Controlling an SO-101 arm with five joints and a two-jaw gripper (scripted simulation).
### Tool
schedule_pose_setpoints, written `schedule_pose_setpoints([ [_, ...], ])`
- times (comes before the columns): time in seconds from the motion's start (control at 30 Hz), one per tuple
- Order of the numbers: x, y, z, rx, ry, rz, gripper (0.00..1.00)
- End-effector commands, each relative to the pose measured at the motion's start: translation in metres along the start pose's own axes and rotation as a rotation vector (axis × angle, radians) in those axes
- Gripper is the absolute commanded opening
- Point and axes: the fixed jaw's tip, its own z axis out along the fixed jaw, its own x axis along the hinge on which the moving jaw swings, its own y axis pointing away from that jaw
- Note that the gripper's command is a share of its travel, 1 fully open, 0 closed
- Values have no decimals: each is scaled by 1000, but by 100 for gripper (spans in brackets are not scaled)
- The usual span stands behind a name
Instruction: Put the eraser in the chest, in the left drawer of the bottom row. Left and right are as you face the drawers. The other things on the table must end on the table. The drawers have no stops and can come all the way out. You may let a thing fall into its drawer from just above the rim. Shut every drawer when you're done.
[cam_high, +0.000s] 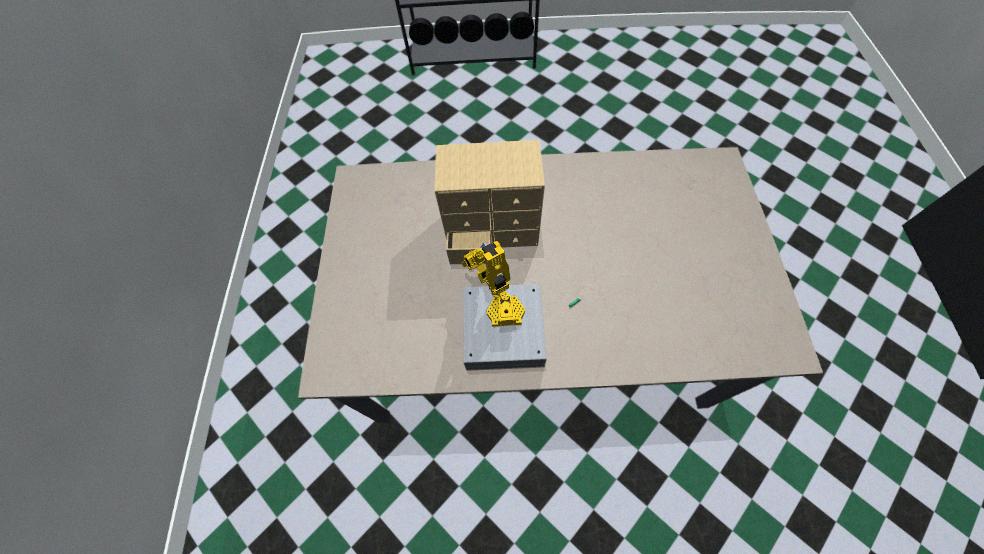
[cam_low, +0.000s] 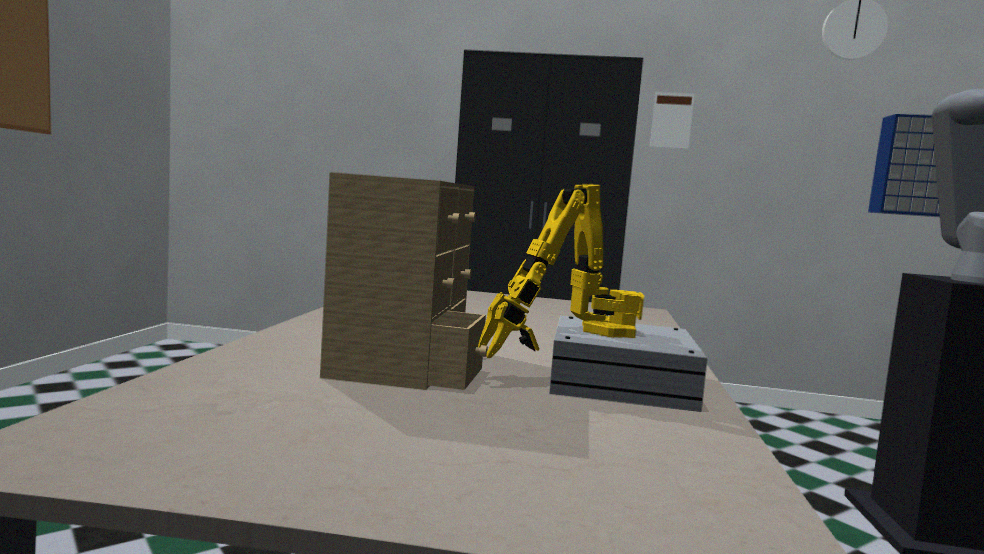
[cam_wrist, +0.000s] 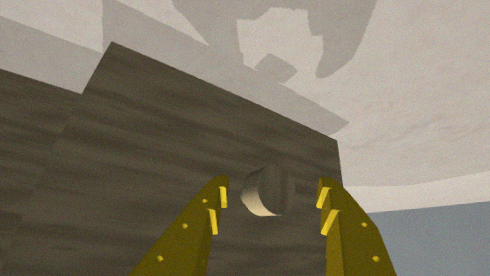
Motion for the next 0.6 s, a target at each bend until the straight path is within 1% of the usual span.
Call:
schedule_pose_setpoints([
  [0.0,4,-1,1,3,8,0,21],
  [0.57,5,0,2,1,8,5,21],
])
